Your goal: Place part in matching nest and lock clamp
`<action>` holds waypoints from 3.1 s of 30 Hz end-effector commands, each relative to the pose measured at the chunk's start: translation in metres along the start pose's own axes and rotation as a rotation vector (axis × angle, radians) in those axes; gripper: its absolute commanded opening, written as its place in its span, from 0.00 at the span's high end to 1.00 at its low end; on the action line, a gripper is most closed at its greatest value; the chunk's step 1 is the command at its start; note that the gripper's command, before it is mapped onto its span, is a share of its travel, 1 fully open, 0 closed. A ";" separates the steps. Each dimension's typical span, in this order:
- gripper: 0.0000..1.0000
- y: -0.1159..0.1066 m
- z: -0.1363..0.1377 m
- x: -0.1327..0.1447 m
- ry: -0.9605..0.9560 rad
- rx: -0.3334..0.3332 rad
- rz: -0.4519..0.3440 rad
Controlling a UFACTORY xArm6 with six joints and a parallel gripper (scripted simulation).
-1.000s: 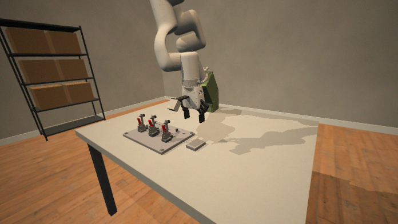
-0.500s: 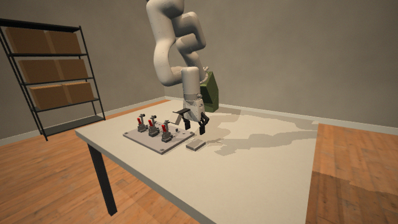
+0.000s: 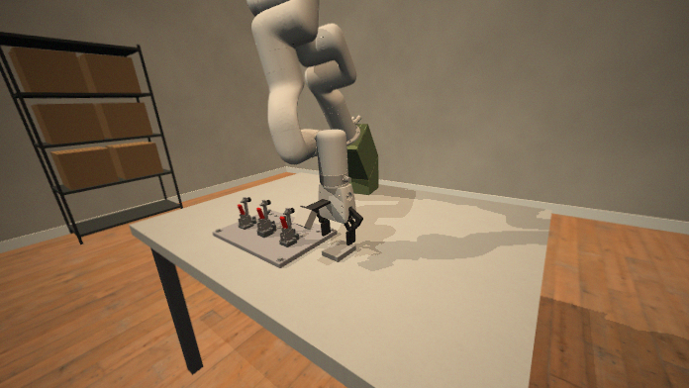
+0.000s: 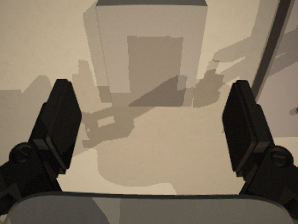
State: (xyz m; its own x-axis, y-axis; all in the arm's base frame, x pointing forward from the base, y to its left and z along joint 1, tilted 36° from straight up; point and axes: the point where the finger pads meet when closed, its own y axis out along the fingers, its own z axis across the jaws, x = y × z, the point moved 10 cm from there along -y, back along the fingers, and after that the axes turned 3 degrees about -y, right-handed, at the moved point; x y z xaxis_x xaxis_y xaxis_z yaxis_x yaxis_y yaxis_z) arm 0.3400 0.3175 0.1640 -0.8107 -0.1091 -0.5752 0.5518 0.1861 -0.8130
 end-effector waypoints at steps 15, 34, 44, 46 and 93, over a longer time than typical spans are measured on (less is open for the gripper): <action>0.00 0.002 -0.001 -0.001 0.001 -0.004 0.007; 0.00 0.018 -0.001 -0.001 0.001 -0.004 0.007; 0.00 0.030 -0.001 -0.001 0.001 -0.004 0.007; 0.00 0.031 -0.001 -0.001 0.001 -0.004 0.007; 1.00 0.032 -0.001 -0.001 0.001 -0.004 0.007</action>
State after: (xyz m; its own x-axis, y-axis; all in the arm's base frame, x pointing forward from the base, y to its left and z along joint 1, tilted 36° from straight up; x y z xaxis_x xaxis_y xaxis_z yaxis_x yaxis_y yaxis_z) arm 0.3577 0.3236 0.1375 -0.8079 -0.1075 -0.5794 0.5555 0.1888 -0.8098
